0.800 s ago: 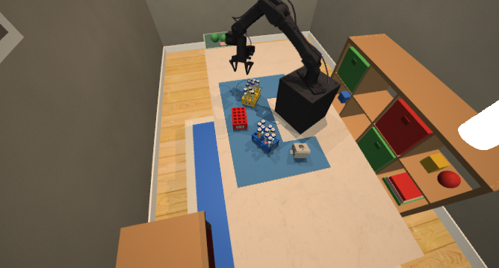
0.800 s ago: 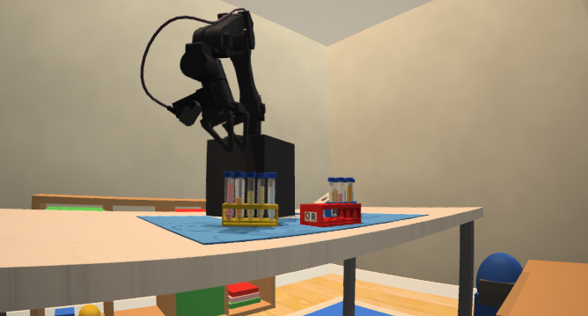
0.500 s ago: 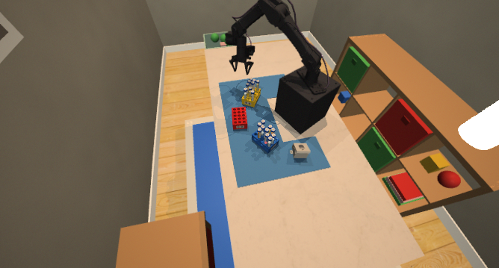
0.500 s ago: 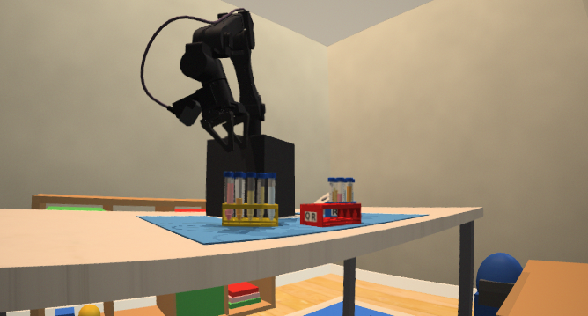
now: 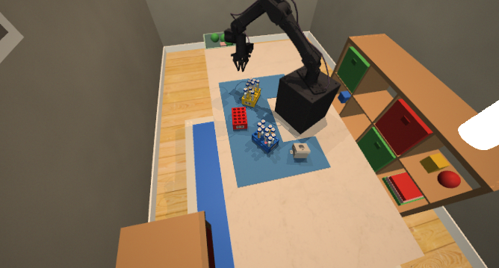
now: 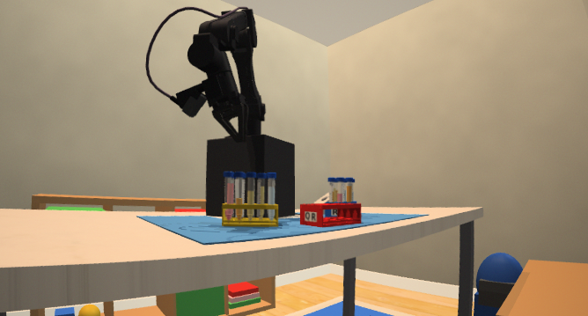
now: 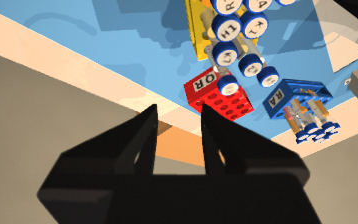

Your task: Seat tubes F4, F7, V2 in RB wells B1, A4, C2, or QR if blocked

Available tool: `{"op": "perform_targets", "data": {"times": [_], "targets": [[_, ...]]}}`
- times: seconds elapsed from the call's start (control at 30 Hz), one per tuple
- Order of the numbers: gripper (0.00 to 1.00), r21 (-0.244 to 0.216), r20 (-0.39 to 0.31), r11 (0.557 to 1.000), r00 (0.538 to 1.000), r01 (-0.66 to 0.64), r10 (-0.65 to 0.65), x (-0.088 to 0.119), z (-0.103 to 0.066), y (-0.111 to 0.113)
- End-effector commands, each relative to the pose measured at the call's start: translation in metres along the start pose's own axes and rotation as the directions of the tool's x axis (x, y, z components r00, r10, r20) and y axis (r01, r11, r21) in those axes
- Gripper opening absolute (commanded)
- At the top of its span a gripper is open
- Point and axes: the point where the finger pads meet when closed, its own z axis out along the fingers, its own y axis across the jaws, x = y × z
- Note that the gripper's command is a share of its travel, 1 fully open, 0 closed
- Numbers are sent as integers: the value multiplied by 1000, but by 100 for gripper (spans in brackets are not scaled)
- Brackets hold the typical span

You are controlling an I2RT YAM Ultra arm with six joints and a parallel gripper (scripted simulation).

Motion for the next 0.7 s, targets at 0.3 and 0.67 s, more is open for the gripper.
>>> {"op": "perform_targets", "data": {"times": [0.3,0.67], "targets": [[30,2,59,958,956,286,-286,39,-6,-19],[30,54,110,796,789,603,-605,69,9,-45]]}}
